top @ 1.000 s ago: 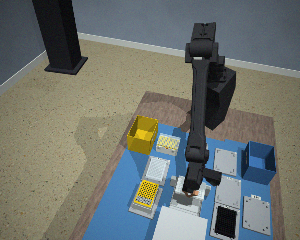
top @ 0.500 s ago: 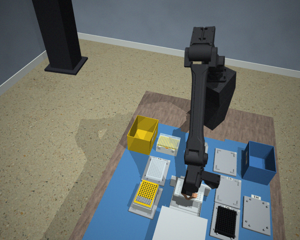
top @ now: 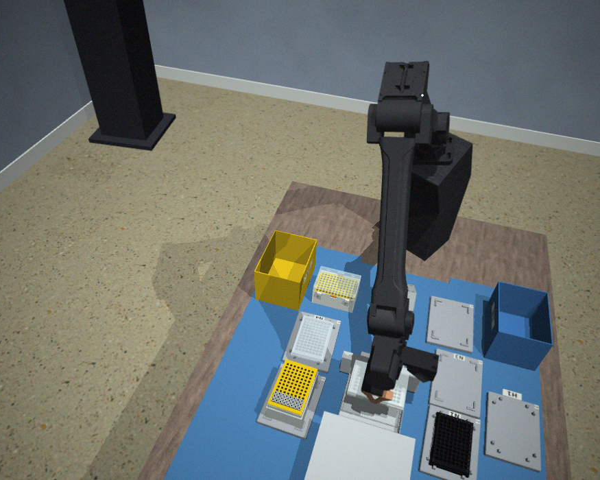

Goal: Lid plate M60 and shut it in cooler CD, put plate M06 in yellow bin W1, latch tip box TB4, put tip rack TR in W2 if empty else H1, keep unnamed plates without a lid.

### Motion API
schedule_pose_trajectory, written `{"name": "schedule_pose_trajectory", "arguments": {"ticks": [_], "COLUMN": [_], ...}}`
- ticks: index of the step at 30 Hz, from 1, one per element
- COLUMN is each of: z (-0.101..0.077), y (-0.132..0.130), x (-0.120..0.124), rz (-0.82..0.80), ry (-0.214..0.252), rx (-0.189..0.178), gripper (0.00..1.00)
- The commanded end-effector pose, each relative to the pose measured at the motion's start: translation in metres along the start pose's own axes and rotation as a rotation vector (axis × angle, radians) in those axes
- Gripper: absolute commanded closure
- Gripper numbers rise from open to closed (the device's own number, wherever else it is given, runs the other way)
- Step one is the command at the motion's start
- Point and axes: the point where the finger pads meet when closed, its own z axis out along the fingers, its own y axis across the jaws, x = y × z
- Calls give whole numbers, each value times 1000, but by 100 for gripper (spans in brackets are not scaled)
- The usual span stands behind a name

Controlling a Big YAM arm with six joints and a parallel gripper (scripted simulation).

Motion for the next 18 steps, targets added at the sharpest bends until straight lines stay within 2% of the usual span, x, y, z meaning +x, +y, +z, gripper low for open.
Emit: {"name": "schedule_pose_trajectory", "arguments": {"ticks": [1, 18], "z": [5, 26], "y": [-22, -21], "x": [8, 8], "rz": [3, 3], "ry": [0, 1], "rx": [39, 37], "gripper": [100, 100]}}
